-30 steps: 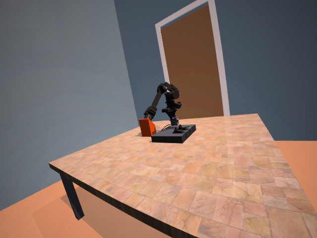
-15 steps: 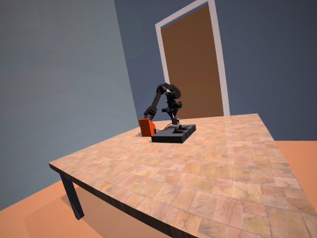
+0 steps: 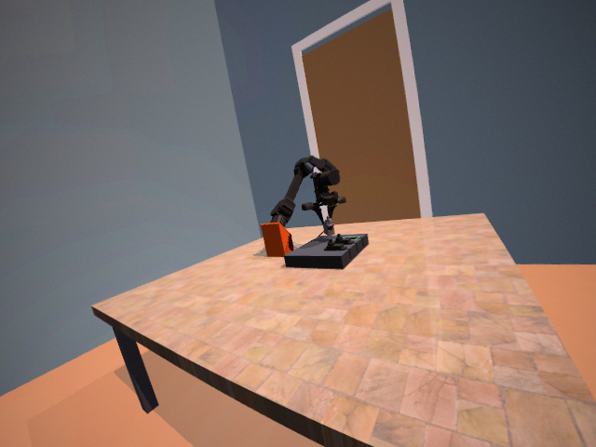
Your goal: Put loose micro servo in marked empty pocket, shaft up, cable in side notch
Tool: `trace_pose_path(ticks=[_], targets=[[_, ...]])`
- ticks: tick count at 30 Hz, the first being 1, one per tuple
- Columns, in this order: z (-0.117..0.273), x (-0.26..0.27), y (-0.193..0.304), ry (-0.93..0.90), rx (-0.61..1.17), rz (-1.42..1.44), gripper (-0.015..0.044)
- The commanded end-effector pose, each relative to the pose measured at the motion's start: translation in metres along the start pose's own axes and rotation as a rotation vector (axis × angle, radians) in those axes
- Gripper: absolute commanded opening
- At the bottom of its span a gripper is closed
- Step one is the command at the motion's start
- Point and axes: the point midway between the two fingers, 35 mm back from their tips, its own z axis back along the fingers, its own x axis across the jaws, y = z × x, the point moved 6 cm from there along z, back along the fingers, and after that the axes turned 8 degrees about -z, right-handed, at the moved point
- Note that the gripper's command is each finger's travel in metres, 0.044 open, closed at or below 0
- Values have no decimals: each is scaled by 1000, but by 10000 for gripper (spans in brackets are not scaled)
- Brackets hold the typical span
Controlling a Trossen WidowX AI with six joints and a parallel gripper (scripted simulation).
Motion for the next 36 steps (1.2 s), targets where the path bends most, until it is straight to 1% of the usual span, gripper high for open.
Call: trace_pose_path(ticks=[1, 36], targets=[[1, 1, 1, -5, -1, -129, 0], [1, 1, 1, -5, 3, -1339, 0]])
